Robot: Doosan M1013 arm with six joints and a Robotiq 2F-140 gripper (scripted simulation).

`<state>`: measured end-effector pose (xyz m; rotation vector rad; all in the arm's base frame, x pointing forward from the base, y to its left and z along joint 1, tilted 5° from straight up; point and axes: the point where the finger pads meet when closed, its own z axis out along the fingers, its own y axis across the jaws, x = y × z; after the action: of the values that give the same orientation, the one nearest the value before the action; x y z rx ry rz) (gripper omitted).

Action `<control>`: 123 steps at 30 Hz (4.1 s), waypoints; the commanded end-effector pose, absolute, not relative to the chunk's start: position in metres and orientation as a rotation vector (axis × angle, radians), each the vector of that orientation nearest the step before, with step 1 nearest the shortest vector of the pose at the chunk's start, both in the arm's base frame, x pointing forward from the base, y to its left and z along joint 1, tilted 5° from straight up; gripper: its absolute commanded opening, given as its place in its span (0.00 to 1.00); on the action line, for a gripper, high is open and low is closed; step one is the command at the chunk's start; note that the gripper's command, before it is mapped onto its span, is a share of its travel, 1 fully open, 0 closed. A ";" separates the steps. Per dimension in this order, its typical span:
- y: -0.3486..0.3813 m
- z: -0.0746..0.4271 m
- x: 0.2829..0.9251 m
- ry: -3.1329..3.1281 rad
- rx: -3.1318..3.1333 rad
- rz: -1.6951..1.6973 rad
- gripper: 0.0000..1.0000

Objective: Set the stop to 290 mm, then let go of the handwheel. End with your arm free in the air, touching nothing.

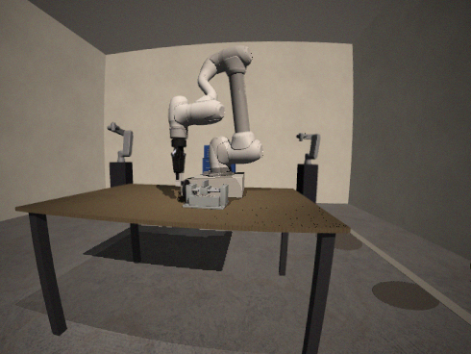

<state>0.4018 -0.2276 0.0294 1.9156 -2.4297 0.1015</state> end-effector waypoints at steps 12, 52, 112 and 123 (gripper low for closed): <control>-0.232 0.018 0.418 -2.429 1.917 0.103 0.04; -0.236 -0.022 0.422 -2.429 1.917 0.103 0.04; -0.233 -0.039 0.402 -2.429 1.917 0.103 0.04; -0.233 -0.039 0.402 -2.429 1.917 0.103 0.04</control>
<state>0.4036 -0.2334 -0.0383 1.9172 -2.4303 0.1065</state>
